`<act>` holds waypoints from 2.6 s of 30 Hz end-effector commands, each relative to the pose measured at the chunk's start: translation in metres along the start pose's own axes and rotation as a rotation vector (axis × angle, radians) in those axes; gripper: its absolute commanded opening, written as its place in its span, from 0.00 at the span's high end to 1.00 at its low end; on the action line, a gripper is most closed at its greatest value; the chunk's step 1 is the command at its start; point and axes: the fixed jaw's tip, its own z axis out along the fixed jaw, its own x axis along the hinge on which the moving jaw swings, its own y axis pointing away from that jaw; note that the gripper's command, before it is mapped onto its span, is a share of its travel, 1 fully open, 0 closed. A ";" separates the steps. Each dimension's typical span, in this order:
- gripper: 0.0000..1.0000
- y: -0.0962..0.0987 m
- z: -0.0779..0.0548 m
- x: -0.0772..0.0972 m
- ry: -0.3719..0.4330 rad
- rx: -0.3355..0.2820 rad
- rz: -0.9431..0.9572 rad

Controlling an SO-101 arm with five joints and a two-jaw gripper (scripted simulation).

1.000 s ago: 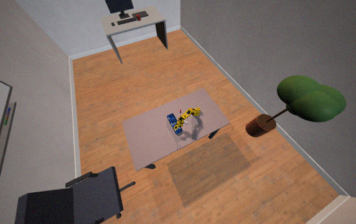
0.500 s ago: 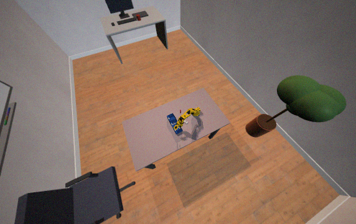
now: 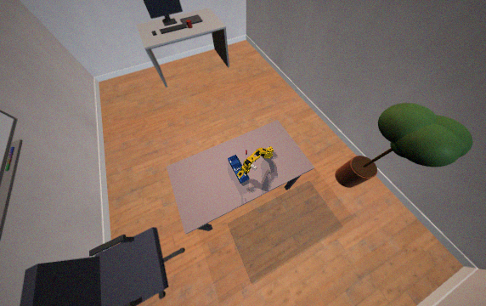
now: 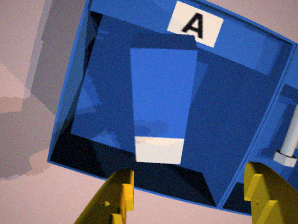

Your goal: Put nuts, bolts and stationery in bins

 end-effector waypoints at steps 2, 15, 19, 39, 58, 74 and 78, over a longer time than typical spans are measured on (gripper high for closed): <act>0.78 0.003 -0.014 -0.008 -0.063 -0.005 0.004; 0.78 0.003 -0.014 -0.008 -0.063 -0.005 0.004; 0.78 0.003 -0.014 -0.008 -0.063 -0.005 0.004; 0.78 -0.033 -0.049 0.020 -0.041 0.031 0.113; 0.78 -0.066 -0.081 0.111 0.001 0.092 0.323; 0.78 -0.067 -0.081 0.124 0.007 0.099 0.350; 0.78 -0.067 -0.081 0.124 0.007 0.099 0.350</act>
